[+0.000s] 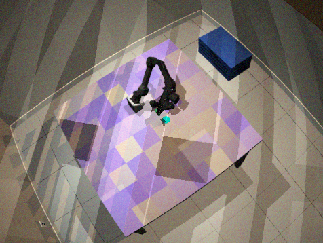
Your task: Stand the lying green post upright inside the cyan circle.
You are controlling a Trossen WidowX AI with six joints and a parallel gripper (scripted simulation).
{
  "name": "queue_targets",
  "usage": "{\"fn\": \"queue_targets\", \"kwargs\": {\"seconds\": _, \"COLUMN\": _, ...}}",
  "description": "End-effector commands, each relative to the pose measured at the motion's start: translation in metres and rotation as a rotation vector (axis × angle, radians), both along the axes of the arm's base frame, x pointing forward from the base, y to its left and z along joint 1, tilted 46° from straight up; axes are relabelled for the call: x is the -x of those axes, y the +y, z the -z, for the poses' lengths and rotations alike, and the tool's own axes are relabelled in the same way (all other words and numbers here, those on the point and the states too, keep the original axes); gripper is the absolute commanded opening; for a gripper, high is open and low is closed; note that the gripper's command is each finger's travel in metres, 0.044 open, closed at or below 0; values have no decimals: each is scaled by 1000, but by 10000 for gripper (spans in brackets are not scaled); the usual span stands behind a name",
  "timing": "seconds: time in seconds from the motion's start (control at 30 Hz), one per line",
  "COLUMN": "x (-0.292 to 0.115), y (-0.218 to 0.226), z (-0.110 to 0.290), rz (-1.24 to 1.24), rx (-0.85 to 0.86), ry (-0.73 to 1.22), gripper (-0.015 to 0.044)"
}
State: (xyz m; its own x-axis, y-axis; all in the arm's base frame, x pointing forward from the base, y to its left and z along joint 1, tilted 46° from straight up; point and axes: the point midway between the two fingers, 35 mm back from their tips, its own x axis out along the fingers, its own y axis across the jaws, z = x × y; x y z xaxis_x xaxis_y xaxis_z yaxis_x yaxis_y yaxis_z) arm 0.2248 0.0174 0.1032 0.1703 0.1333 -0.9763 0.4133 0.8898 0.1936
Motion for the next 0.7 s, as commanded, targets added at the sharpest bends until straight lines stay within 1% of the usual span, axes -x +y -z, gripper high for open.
{"fn": "queue_targets", "kwargs": {"seconds": 0.0, "x": 0, "y": -1, "z": 0, "rz": 14, "rx": 26, "ry": -22, "gripper": 23}}
{"fn": "queue_targets", "kwargs": {"seconds": 0.67, "x": -1, "y": -1, "z": 1, "rz": 55, "rx": 108, "ry": -113, "gripper": 23}}
